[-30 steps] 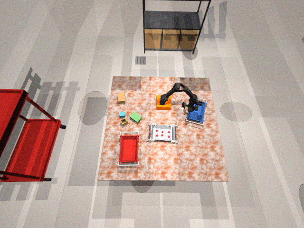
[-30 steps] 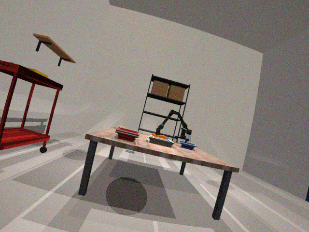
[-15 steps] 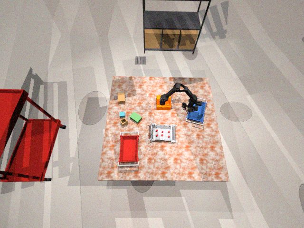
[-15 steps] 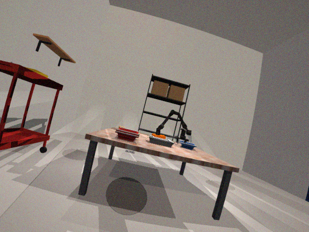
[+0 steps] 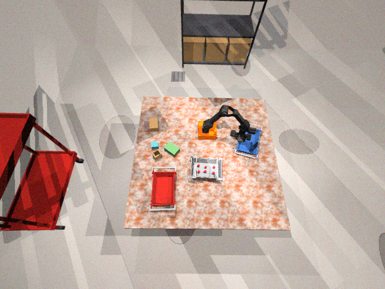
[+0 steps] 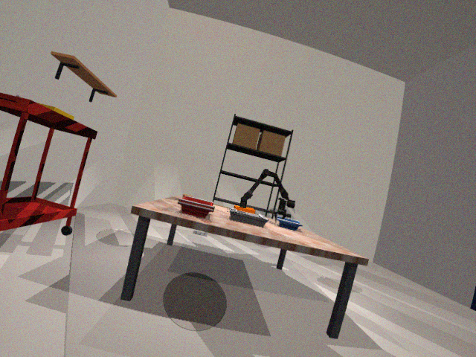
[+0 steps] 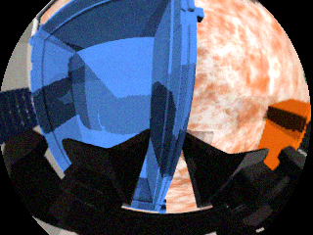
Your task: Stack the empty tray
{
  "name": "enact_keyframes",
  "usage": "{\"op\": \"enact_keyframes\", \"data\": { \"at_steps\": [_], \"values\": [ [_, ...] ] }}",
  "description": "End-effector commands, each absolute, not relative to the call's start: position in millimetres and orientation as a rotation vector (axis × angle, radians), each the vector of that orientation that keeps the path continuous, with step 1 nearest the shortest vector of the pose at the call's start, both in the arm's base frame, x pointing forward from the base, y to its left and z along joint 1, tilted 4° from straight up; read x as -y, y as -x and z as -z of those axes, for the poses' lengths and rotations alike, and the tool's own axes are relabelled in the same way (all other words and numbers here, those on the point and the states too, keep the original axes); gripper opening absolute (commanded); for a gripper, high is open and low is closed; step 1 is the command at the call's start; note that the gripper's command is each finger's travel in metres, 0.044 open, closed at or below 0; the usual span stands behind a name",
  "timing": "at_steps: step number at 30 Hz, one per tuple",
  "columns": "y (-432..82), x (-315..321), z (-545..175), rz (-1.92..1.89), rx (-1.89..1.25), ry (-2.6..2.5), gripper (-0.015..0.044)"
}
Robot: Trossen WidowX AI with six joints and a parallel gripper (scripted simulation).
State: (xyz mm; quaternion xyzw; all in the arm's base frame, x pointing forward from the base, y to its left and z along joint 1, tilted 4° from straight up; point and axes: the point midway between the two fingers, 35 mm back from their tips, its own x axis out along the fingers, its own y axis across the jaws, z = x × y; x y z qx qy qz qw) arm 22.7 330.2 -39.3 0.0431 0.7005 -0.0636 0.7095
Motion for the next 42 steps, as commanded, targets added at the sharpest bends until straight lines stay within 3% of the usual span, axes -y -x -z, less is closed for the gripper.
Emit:
{"op": "enact_keyframes", "data": {
  "at_steps": [1, 24, 33, 42],
  "values": [
    [-22, -329, 40, 0.147, -1.556, -0.092, 0.0155],
    [-22, -331, 28, 0.147, -1.556, -0.092, 0.0001],
    [-22, -333, -36, 0.146, -1.556, -0.092, 0.0],
    [-22, -332, -41, 0.146, -1.556, -0.092, 0.0]
  ]
}}
